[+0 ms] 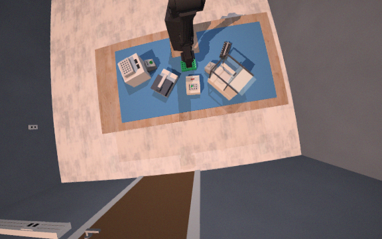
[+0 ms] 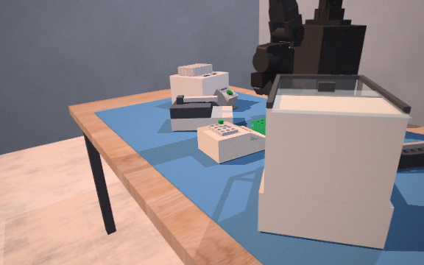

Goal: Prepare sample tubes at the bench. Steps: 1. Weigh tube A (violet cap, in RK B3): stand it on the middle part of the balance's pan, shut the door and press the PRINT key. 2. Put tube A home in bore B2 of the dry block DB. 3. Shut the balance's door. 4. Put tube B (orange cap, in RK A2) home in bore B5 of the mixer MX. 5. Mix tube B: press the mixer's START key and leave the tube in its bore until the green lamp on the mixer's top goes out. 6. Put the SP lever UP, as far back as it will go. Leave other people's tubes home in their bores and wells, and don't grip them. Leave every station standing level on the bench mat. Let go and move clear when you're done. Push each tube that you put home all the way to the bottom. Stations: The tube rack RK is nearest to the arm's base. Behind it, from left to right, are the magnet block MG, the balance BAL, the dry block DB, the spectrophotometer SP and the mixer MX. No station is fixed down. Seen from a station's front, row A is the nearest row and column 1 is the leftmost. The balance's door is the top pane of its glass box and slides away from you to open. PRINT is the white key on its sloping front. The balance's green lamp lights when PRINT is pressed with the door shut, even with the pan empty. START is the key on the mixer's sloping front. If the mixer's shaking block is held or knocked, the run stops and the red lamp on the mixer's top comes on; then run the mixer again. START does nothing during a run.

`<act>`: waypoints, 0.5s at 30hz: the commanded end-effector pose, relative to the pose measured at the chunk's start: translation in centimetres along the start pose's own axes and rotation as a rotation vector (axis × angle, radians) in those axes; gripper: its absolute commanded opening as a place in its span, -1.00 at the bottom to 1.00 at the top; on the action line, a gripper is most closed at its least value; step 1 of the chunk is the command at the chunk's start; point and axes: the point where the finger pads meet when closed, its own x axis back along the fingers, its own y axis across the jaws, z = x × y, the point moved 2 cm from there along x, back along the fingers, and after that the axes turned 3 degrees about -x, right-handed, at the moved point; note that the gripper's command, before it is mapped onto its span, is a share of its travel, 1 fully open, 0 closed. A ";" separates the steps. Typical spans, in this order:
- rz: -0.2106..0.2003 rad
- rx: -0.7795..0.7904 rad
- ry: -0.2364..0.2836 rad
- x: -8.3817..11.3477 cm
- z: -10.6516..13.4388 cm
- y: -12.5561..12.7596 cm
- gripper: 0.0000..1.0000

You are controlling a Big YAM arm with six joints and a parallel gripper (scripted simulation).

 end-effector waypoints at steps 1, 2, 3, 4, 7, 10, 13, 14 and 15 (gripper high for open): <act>0.002 -0.001 0.016 0.9 0.9 0.3 -0.82; 0.002 -0.001 0.016 0.9 0.9 0.3 -0.82; 0.002 -0.001 0.016 1.0 0.9 0.3 -0.82; 0.002 -0.001 0.016 1.0 0.9 0.3 -0.82; 0.002 -0.001 0.015 1.2 0.9 0.3 -0.82; 0.002 -0.001 0.015 1.3 0.9 0.3 -0.82; 0.001 0.000 0.009 1.3 0.5 0.3 -0.82; 0.001 0.000 0.012 1.4 0.7 0.3 -0.82; 0.002 -0.001 0.015 1.5 0.9 0.3 -0.82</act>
